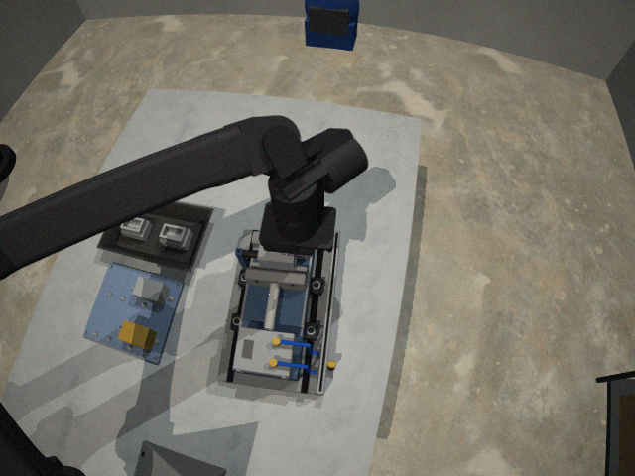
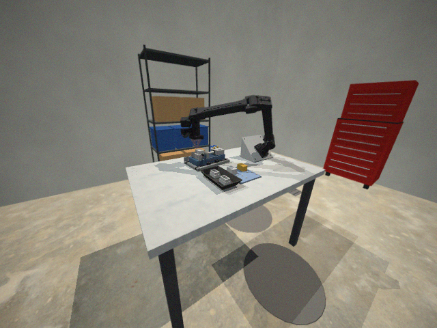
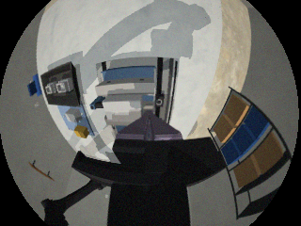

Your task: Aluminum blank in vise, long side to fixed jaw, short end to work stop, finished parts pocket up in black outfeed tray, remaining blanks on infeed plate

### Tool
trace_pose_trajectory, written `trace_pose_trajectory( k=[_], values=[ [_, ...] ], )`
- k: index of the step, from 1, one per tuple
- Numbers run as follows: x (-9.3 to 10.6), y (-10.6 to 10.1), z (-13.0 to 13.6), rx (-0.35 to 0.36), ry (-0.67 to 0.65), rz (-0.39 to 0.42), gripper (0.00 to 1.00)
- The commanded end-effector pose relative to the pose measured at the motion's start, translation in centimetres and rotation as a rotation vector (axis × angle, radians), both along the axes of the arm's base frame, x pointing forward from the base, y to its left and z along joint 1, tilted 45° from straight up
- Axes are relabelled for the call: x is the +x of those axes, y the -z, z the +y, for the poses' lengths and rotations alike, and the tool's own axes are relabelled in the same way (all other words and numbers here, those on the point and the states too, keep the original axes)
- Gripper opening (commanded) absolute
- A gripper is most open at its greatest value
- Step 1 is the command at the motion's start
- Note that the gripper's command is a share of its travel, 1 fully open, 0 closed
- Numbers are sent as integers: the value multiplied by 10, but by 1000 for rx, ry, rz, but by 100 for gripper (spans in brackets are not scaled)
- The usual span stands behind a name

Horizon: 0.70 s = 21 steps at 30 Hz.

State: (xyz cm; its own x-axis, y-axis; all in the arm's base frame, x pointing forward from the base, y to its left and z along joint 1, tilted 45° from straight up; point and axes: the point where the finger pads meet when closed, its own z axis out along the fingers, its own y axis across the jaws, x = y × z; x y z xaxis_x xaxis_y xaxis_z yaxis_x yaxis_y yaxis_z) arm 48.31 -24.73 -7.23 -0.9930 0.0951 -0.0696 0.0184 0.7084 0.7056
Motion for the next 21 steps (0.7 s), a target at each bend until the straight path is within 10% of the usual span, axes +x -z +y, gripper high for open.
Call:
trace_pose_trajectory(
  k=[1,21],
  values=[
    [11,4,4,-5,-12,-9,0],
    [19,0,-1,-12,-11,-17,0]
  ],
)
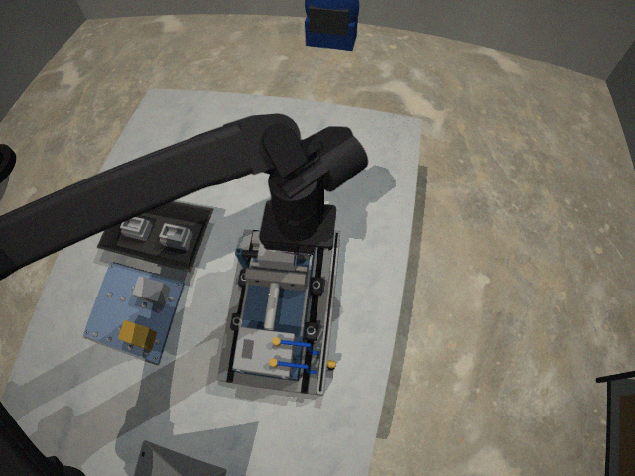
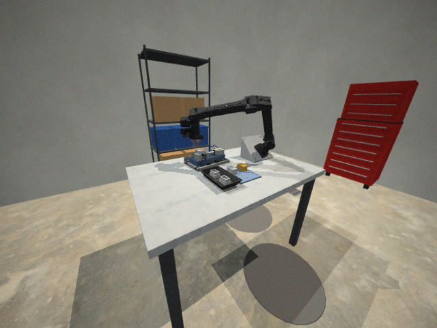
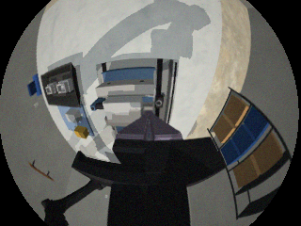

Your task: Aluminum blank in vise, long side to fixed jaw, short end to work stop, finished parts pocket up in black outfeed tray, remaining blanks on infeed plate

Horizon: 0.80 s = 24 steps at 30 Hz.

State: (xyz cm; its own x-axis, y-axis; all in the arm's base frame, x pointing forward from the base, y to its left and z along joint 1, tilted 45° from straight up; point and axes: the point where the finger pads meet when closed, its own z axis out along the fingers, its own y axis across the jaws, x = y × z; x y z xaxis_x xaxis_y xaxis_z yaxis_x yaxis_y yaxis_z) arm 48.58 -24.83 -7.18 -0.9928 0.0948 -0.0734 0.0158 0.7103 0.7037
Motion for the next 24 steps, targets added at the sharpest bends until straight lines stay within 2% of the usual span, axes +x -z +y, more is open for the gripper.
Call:
trace_pose_trajectory(
  k=[1,24],
  values=[
    [16,0,0,-10,-11,-14,0],
    [7,5,6,8,-10,8,0]
  ],
)
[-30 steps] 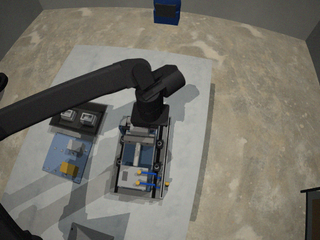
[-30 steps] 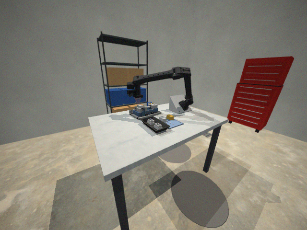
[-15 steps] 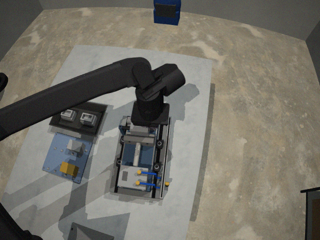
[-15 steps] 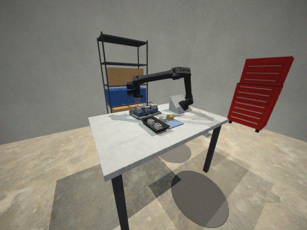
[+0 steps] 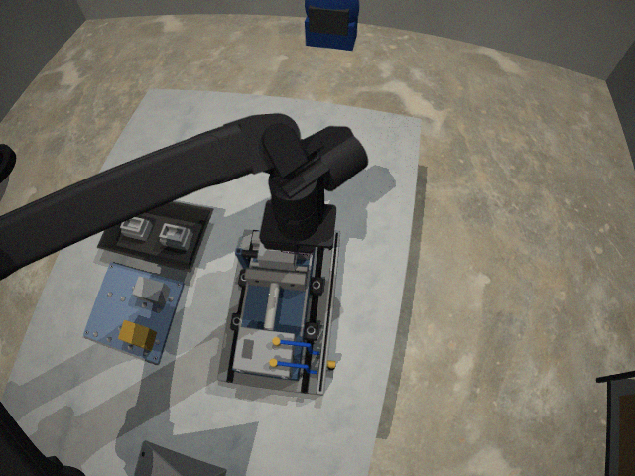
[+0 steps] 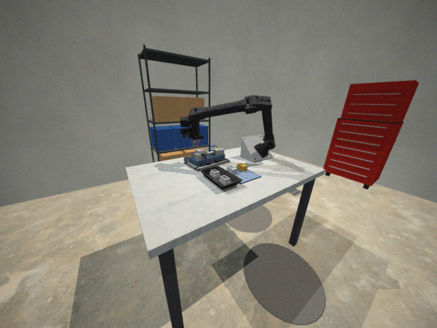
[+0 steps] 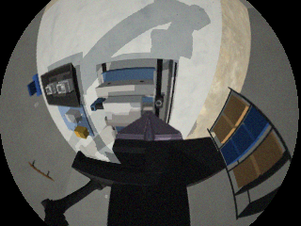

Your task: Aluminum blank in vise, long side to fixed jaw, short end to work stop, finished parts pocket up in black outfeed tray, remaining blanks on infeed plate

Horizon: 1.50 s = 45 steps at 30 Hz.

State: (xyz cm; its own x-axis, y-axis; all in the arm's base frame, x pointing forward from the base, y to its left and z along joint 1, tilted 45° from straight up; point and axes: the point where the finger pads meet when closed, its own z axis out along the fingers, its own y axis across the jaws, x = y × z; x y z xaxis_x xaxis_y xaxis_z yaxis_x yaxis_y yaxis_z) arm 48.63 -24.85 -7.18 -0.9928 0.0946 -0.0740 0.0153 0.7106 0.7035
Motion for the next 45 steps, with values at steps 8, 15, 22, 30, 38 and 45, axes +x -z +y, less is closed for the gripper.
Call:
trace_pose_trajectory(
  k=[8,15,22,30,38,45],
  values=[
    [6,5,7,9,-10,9,0],
    [5,6,7,9,-10,10,0],
    [1,8,8,14,-8,15,0],
    [1,8,6,11,-7,11,0],
    [5,5,2,2,-6,-1,0],
    [6,4,1,0,-6,-3,0]
  ],
)
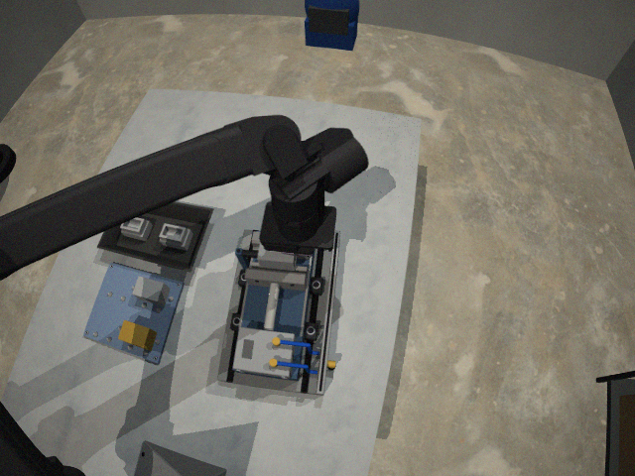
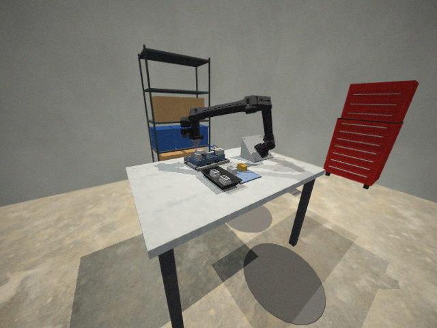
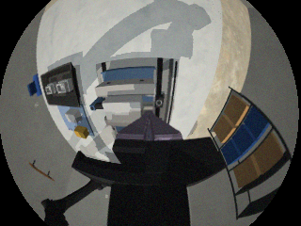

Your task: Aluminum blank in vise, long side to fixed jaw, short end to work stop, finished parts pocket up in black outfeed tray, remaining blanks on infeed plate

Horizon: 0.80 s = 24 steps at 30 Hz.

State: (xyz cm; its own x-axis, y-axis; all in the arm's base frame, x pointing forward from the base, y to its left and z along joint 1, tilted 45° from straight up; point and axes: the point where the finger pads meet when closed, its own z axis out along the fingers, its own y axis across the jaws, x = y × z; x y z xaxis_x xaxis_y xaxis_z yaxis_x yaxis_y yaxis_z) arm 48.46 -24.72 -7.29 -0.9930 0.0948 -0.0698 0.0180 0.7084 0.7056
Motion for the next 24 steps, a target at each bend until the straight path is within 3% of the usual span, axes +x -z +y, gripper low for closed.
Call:
trace_pose_trajectory(
  k=[1,24],
  values=[
    [8,3,-1,-3,-6,-8,0],
    [10,2,-2,-6,-6,-11,0]
  ],
)
